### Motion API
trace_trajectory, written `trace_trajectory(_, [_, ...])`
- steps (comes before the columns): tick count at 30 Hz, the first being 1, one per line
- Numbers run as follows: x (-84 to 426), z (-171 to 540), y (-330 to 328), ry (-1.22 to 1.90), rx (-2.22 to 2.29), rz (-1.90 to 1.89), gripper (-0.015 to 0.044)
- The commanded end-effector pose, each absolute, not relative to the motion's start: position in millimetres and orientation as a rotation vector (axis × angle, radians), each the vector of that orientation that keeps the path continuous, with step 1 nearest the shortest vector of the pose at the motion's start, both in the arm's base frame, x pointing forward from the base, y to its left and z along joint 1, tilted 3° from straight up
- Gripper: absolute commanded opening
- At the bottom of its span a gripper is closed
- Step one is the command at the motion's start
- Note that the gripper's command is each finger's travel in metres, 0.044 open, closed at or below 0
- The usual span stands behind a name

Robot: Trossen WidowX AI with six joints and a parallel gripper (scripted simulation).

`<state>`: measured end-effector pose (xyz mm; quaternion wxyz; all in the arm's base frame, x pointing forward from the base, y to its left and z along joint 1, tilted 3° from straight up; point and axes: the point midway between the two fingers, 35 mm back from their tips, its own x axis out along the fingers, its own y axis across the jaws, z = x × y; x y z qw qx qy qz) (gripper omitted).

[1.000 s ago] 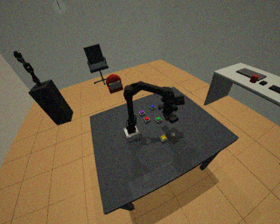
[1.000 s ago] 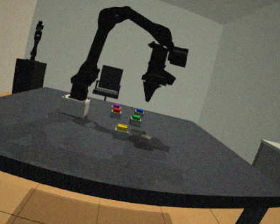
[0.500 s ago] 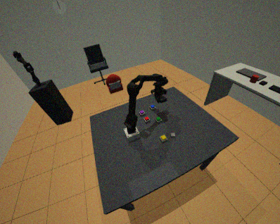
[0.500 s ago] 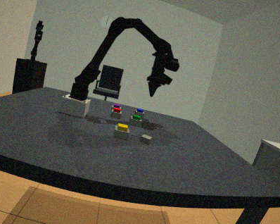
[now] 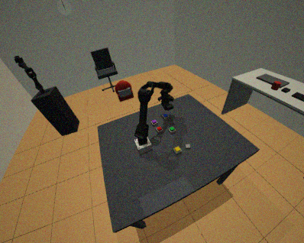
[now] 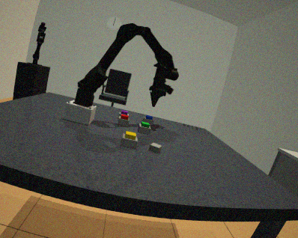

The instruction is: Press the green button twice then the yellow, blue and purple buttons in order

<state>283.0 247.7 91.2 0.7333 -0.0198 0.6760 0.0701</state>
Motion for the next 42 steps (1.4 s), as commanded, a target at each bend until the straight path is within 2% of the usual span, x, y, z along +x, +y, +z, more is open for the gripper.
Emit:
trace_trajectory(1, [279.0, 64.3, 244.9, 1.511, -0.057, 0.135, 0.002])
trace_trajectory(42, [280.7, 31.0, 246.6, 1.511, -0.057, 0.135, 0.002])
